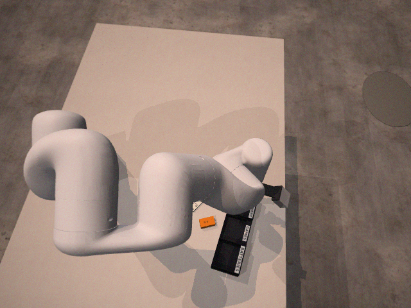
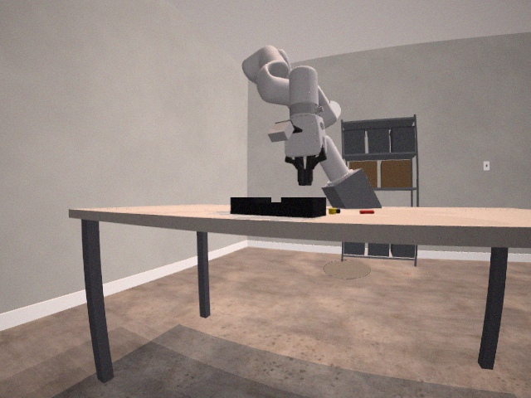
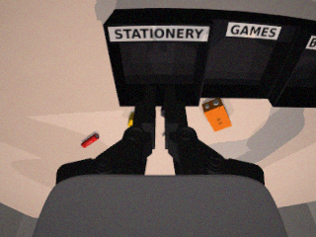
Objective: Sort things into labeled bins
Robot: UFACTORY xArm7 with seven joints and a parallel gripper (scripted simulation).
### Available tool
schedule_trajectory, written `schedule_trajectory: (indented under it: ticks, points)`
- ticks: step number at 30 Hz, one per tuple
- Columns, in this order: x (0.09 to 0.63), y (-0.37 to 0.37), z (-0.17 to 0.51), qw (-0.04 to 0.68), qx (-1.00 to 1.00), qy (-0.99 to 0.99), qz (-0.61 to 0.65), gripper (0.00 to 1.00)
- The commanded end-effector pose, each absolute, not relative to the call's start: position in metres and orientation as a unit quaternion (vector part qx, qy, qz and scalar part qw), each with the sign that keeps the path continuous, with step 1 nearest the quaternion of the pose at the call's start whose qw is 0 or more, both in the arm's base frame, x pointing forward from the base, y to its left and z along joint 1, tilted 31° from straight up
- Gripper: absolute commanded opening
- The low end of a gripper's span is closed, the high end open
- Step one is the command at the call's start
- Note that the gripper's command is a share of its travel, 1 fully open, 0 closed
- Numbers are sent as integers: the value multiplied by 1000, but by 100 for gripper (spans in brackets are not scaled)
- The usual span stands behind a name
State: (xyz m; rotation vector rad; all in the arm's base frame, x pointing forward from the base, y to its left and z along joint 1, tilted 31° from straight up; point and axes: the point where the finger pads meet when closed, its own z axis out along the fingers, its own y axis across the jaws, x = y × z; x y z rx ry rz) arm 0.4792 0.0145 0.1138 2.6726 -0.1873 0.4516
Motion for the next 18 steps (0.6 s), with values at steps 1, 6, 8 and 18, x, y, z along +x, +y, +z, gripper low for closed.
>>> schedule_trajectory:
  ticks: [1,6,8,18]
  points:
    - [477,23,128,209,961,-66,166,7]
    - [465,41,164,209,961,-66,166,7]
    - [460,48,179,209,961,-66,166,7]
    - [445,69,221,209,961,-66,166,7]
